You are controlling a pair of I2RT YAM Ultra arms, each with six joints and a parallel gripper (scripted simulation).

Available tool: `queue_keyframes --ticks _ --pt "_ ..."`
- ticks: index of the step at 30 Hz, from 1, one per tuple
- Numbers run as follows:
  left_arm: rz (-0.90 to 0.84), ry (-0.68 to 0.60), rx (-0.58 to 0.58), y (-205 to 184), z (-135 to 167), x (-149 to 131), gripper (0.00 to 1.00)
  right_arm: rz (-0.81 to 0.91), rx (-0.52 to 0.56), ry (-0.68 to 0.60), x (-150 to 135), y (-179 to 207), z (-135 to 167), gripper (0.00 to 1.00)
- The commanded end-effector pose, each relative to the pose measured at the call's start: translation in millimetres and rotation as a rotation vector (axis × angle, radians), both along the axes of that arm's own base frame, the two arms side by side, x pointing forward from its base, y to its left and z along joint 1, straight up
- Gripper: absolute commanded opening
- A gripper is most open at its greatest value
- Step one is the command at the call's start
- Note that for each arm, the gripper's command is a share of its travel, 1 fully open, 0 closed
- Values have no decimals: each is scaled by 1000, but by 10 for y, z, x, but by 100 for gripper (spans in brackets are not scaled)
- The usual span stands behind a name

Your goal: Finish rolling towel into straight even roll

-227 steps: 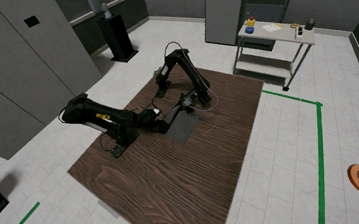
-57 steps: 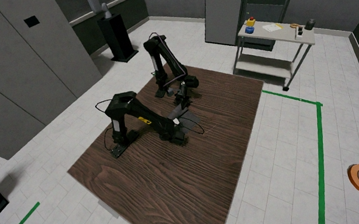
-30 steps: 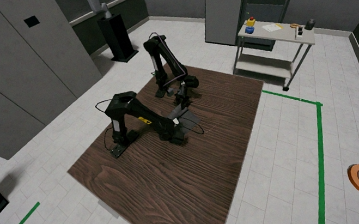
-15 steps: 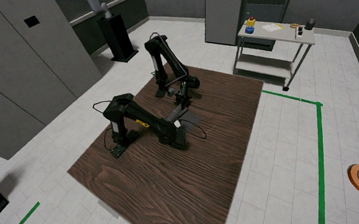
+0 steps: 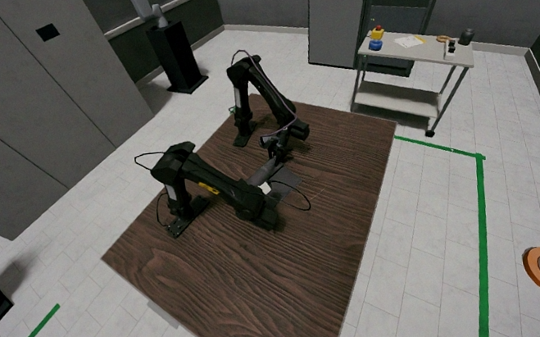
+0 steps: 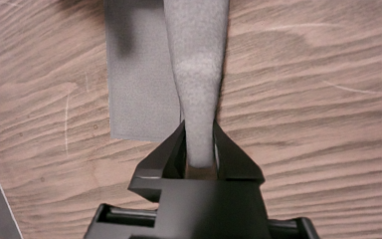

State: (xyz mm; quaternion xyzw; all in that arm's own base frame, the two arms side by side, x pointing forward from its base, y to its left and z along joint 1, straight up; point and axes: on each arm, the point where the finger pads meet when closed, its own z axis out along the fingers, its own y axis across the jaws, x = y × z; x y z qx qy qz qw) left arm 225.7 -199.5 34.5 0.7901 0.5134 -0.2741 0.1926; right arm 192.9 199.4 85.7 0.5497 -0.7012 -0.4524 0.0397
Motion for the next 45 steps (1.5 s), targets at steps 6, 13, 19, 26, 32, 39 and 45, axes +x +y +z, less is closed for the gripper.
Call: queue_keyframes --ticks 6,13,19,26,32,39,45 --pt "-8 263 153 62 -13 -121 29 -37 6 -254 -124 93 83 89" --pt "-9 448 252 62 9 -121 29 -97 -10 -598 -317 202 61 92" --pt "-10 561 313 62 23 -121 29 -117 -14 -795 -450 277 46 94" --pt "-10 648 359 62 33 -121 29 -175 -29 -1041 -563 340 34 96" --pt "-10 648 359 62 19 -121 29 -182 -28 -1097 -575 349 42 98" --pt "-10 648 359 62 -66 -121 29 -132 2 -1096 -497 317 110 98" --pt "-10 648 359 62 -80 -121 29 -124 7 -1096 -491 314 38 98"
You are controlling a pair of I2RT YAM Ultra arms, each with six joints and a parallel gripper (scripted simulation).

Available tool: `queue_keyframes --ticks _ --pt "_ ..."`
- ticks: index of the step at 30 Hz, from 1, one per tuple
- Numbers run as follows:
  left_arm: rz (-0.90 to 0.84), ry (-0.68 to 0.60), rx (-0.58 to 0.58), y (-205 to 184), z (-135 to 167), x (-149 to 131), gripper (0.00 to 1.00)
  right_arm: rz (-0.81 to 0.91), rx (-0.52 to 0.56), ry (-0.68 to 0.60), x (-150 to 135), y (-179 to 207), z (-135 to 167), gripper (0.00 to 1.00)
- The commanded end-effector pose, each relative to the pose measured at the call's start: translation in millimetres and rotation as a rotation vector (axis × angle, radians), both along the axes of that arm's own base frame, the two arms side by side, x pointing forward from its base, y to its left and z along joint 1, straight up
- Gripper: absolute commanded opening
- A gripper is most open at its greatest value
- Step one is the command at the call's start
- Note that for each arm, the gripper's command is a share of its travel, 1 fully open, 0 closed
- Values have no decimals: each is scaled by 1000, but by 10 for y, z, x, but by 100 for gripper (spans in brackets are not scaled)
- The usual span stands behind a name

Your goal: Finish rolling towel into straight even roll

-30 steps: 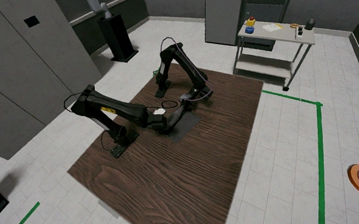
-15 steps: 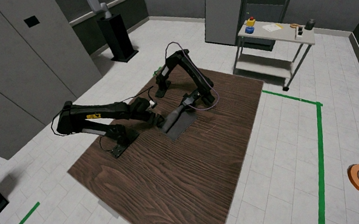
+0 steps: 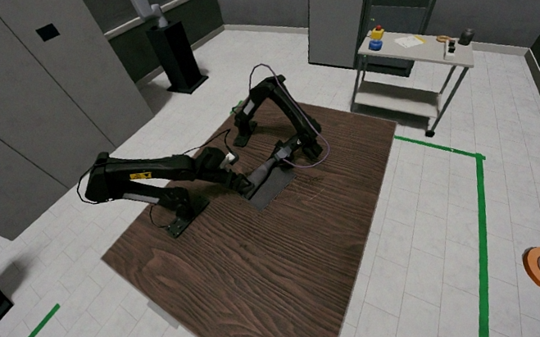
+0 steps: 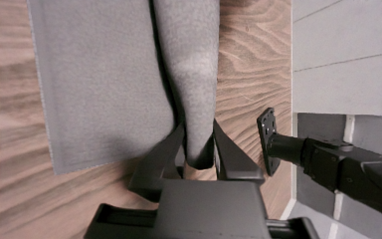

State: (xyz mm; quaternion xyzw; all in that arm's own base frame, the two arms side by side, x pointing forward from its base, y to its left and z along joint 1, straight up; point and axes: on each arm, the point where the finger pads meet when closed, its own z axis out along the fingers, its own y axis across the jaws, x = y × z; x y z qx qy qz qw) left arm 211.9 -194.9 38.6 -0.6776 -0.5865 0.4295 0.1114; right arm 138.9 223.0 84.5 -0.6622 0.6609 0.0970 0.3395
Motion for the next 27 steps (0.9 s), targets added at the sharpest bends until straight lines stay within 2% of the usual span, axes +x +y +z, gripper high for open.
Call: queue_keyframes --ticks 1,7,15,26,27 --pt "-27 -10 27 16 -121 16 29 17 38 -26 46 79 10 98" --pt "-27 -10 27 16 -121 16 29 16 37 -26 18 84 -302 98" --pt "-27 -10 27 16 -121 16 29 15 37 -26 -1 88 -517 98" --pt "-27 -10 27 16 -121 16 29 15 37 -26 100 281 -399 98" --pt "-27 -10 27 16 -121 16 29 15 37 -26 100 281 -399 94"
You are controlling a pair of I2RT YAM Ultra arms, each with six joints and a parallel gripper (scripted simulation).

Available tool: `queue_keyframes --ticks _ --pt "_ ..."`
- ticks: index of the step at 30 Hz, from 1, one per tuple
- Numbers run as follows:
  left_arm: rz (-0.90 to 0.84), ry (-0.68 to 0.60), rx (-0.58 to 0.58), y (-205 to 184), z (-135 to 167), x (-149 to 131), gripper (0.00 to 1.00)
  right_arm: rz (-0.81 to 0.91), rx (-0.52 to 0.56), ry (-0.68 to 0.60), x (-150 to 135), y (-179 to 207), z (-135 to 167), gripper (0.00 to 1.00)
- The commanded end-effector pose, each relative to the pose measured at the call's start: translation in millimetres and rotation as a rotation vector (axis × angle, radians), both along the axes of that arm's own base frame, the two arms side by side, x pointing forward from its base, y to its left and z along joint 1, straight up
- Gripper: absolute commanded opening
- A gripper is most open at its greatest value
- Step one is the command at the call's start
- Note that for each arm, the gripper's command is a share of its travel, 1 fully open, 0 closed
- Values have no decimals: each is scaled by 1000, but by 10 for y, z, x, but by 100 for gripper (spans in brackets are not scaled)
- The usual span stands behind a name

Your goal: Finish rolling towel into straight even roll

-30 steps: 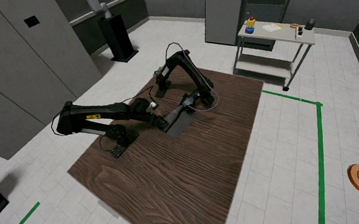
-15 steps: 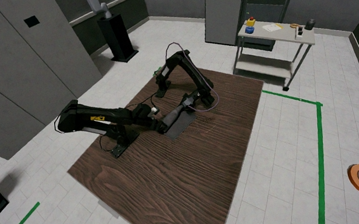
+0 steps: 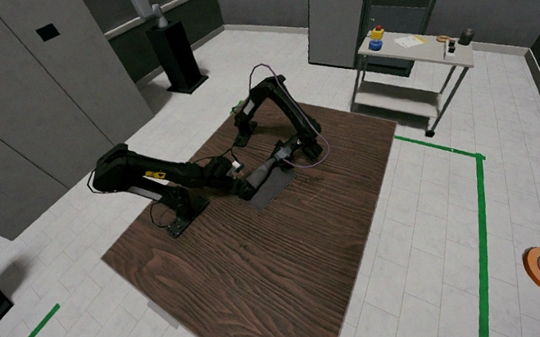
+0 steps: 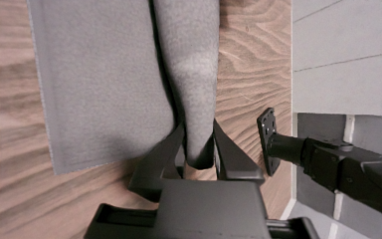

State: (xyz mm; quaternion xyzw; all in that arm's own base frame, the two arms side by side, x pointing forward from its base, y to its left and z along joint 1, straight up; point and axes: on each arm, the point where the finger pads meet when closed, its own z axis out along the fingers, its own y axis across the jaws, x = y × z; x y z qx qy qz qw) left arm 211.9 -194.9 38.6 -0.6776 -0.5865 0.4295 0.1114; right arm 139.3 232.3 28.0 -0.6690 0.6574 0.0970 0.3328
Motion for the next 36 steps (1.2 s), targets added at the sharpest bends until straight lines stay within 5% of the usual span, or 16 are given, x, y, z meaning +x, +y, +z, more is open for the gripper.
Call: queue_keyframes --ticks 1,11,36 --pt "-27 -10 27 16 -121 16 29 0 51 -31 96 188 166 89" --pt "-27 -10 27 16 -121 16 29 0 51 -31 96 188 166 47" --pt "-27 -10 27 16 -119 16 33 0 51 -31 96 188 166 30"
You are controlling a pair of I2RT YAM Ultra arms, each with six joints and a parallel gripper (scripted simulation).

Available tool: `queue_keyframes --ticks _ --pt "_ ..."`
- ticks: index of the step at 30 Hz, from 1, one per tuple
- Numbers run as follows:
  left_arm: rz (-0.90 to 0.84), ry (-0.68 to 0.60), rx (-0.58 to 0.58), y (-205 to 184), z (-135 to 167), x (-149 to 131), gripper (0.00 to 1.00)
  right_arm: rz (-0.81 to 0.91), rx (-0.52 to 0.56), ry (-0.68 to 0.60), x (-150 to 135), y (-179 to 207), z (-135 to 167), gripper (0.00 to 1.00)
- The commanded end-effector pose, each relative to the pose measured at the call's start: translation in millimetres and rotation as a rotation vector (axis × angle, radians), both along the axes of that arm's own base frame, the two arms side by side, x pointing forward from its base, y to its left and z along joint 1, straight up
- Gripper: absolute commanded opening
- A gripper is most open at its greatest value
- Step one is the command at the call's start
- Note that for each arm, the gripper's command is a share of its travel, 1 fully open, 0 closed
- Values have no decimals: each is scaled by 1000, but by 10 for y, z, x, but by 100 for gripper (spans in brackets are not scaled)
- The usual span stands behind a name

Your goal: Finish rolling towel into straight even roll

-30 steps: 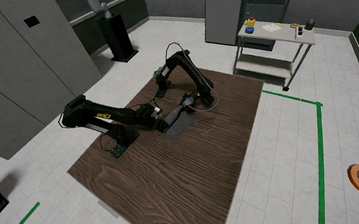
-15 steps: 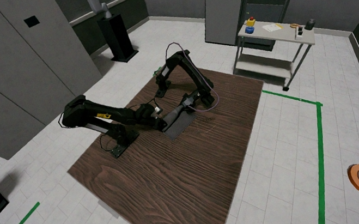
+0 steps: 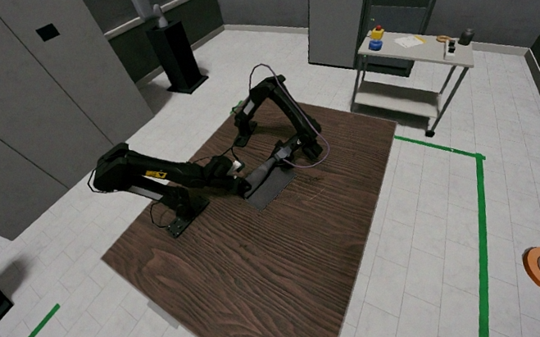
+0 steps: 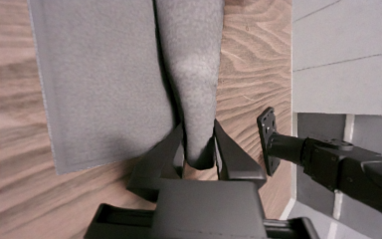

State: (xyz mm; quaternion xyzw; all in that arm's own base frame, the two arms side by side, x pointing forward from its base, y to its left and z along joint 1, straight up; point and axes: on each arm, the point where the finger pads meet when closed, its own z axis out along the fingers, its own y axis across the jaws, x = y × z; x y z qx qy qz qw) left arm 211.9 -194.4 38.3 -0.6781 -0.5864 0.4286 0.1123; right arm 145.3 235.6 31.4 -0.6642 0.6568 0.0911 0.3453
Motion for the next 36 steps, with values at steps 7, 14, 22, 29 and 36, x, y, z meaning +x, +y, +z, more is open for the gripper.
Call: queue_keyframes --ticks 7,14,22,29,36 --pt "-25 -10 24 11 -53 17 59 12 38 -7 36 155 133 30" --pt "-25 -10 24 11 -5 17 78 12 38 -7 36 155 133 30" --pt "-25 -10 24 69 114 147 85 12 43 31 36 155 137 30" --pt "-25 -10 24 191 355 423 85 9 58 157 36 155 150 30" --pt "-25 -10 24 233 437 517 85 7 72 285 36 155 164 30"
